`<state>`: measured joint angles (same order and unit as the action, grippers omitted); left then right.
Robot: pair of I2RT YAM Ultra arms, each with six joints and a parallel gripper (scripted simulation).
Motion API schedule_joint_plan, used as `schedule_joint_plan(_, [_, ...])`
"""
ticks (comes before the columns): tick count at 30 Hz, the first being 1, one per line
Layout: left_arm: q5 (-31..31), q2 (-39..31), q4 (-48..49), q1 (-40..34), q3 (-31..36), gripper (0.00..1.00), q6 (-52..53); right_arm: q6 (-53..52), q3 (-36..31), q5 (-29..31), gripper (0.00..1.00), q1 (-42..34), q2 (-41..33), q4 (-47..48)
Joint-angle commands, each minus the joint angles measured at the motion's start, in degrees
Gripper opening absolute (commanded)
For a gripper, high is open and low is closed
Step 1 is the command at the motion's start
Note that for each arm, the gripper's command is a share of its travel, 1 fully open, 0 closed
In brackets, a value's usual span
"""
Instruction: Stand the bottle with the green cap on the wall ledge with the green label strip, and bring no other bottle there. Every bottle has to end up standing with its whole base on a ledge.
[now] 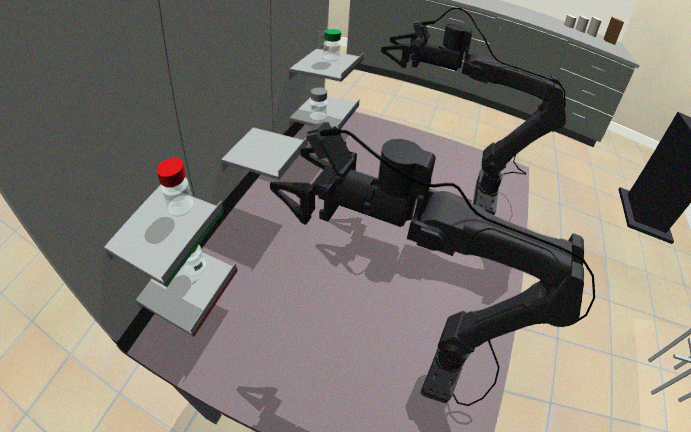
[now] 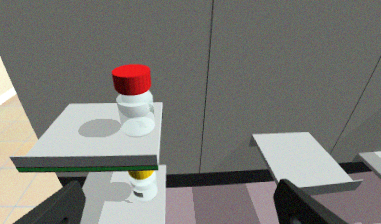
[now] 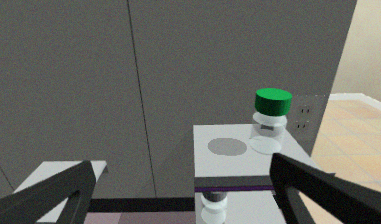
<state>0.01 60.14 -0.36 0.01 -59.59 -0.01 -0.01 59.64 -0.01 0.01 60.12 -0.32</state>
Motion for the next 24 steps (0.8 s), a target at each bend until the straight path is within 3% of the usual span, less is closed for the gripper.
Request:
schedule_joint_plan(1, [0.0, -0.8, 1.3, 0.0, -1.3, 1.0, 0.0, 0.0, 0.7, 0.0, 1.0, 0.0, -0.5, -0.1])
schedule_joint_plan(18, [0.0, -0.2, 0.4, 0.0, -0.4, 1.0, 0.0, 0.0, 0.4, 0.0, 1.0, 0.0, -0.1, 0.3])
schedule_joint_plan(24, [-2.0, 0.6, -9.3, 2.2, -4.1, 1.0, 1.0, 0.7, 3.1, -6.8, 1.0, 3.9, 0.6, -8.7])
